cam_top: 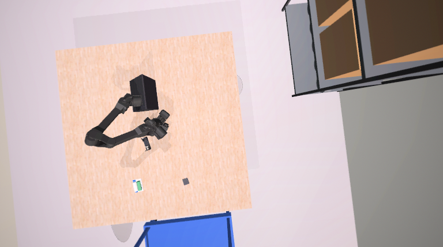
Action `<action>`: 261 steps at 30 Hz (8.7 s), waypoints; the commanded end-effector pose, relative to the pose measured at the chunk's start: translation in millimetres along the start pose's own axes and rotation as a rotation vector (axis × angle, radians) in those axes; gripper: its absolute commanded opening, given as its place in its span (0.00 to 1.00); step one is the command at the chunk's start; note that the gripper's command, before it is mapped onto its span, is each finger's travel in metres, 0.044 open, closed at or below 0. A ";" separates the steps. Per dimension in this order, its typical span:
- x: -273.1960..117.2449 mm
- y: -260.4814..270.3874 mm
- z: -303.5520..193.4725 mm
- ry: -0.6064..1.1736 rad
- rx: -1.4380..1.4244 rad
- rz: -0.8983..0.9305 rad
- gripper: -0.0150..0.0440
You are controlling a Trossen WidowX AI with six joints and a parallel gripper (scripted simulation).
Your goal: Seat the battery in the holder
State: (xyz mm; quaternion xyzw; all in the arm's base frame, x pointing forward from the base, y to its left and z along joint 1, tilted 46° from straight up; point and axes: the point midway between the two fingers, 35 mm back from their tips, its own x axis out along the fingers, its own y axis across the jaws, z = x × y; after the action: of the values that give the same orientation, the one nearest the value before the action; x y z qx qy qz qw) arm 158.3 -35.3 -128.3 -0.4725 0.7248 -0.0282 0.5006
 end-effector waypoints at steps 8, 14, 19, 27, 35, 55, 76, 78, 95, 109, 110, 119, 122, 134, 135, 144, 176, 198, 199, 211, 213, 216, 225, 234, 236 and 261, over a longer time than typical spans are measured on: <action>-25.2 -15.2 12.1 -0.024 0.083 0.015 0.40; -35.8 -68.8 28.7 -0.037 0.245 0.025 0.40; -42.3 -119.4 29.0 -0.040 0.380 0.030 0.40; -48.4 -194.4 5.2 -0.030 0.570 0.035 0.40; -42.2 -197.5 1.7 0.011 0.581 0.049 0.40; -6.1 -193.6 -2.6 0.240 0.581 0.122 0.40; 1.8 -196.4 1.4 0.352 0.583 0.161 0.40; 2.5 -196.7 1.8 0.363 0.583 0.164 0.40; 8.6 -198.5 4.0 0.454 0.582 0.189 0.40; 11.1 -201.0 7.4 0.479 0.582 0.194 0.40; 11.2 -201.3 7.9 0.479 0.582 0.194 0.40; 12.1 -204.4 12.5 0.478 0.583 0.194 0.40; 12.2 -205.4 14.0 0.478 0.583 0.194 0.40; 12.4 -209.1 19.4 0.480 0.583 0.197 0.40; 12.5 -209.4 19.8 0.481 0.583 0.198 0.40; 12.4 -212.2 23.6 0.480 0.584 0.204 0.40; 16.7 -209.7 24.1 0.349 0.592 0.205 0.40; 19.8 -208.1 22.8 0.252 0.598 0.201 0.40; 19.9 -208.0 22.7 0.248 0.598 0.201 0.40; 21.1 -206.8 21.1 0.198 0.595 0.193 0.40; 21.3 -206.7 20.8 0.189 0.595 0.191 0.40; 21.5 -206.4 20.2 0.177 0.594 0.189 0.40; 22.0 -205.7 18.5 0.140 0.590 0.180 0.40; 22.3 -205.1 16.4 0.102 0.586 0.169 0.40; 22.5 -205.0 15.9 0.095 0.585 0.167 0.40; 23.6 -203.6 9.0 0.011 0.574 0.138 0.40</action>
State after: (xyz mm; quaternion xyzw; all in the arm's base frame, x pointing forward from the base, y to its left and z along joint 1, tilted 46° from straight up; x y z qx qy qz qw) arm 298.3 -159.6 -45.2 -0.2619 0.7232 -0.1996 0.6071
